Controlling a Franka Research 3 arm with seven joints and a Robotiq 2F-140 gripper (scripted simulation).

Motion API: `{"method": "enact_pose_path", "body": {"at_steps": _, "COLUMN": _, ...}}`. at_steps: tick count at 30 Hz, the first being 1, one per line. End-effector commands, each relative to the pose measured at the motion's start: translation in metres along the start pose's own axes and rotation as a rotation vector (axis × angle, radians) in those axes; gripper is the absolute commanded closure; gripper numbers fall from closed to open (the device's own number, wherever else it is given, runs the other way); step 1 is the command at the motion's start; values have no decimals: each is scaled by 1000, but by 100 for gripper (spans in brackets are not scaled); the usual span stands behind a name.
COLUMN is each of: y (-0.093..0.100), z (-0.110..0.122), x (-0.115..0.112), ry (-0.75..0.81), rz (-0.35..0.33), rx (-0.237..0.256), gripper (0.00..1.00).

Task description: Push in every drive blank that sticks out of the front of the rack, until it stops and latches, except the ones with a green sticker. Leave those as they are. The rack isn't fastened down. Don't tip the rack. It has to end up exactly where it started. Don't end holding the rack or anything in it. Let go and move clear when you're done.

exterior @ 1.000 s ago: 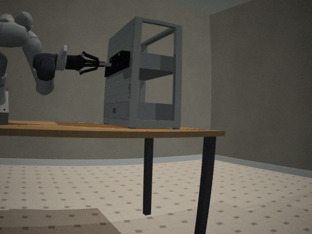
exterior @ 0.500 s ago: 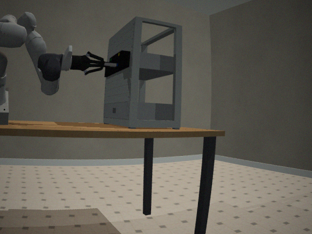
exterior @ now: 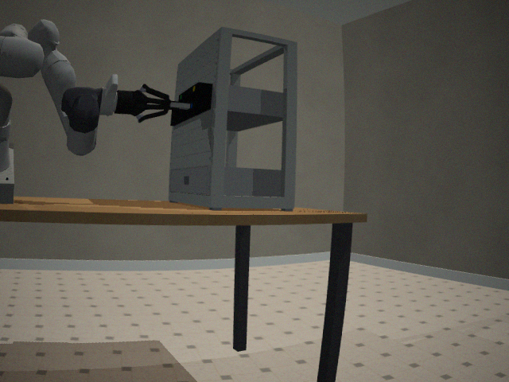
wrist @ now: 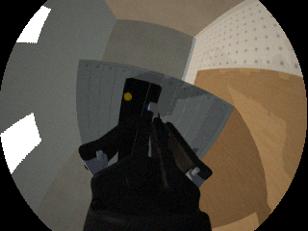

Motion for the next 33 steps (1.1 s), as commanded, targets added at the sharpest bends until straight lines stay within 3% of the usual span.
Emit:
{"method": "enact_pose_path", "body": {"at_steps": 1, "y": -1, "z": -1, "x": -1, "ry": -2, "rz": -3, "rx": 2, "gripper": 100}}
{"method": "enact_pose_path", "body": {"at_steps": 33, "y": -3, "z": -3, "x": -7, "ry": -2, "rz": -3, "rx": 2, "gripper": 100}}
Point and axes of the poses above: the point where the finger pads meet when closed, its own y axis back along the fingers, its own z axis across the jaws, x = y × z, the point moved 4 cm from there along y, back along the fingers, and after that the axes turned 15 degrees about -y, right-handed, at the moved point
